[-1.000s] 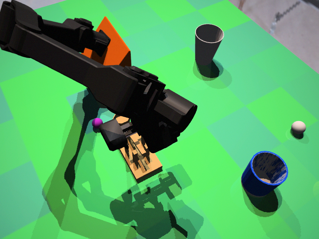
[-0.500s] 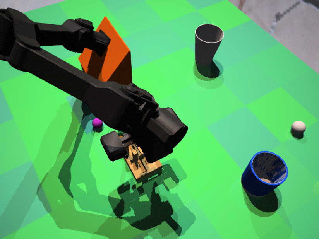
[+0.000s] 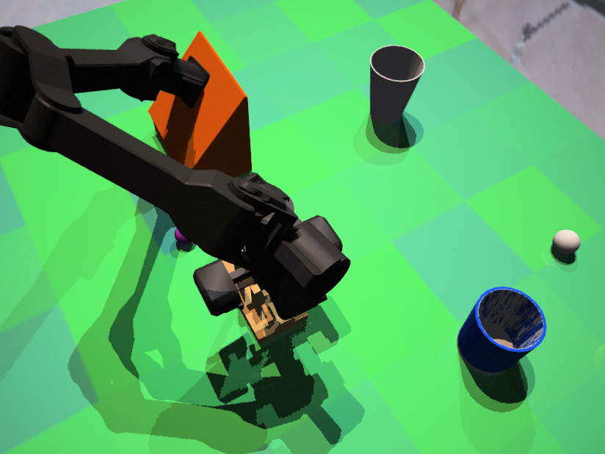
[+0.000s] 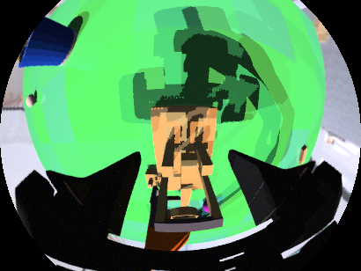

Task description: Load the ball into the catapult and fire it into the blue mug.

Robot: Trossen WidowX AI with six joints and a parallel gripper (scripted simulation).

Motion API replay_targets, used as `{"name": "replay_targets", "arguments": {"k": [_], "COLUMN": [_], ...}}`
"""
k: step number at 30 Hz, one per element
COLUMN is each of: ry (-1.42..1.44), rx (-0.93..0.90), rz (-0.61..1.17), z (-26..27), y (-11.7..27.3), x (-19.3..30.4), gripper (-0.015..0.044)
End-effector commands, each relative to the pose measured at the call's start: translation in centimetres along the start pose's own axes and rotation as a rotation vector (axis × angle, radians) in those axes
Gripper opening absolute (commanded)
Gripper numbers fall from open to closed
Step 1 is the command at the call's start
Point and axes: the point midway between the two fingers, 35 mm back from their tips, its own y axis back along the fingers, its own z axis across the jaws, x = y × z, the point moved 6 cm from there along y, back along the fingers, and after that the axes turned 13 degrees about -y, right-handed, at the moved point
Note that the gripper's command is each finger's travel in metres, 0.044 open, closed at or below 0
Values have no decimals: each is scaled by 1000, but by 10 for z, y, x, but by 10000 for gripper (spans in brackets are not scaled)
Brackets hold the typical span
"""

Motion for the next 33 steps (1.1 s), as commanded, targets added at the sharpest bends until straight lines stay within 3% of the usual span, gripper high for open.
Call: {"name": "replay_targets", "arguments": {"k": [1,13,25,30,33], "ry": [5,5,0,0,0], "rx": [4,6,2,2,0], "rz": [-1,-1,0,0,2], "z": [0,-1,-1,-1,0], "y": [-7,-24,-21,-21,4], "x": [0,1,0,0,0], "gripper": [440,440,125,92,13]}}
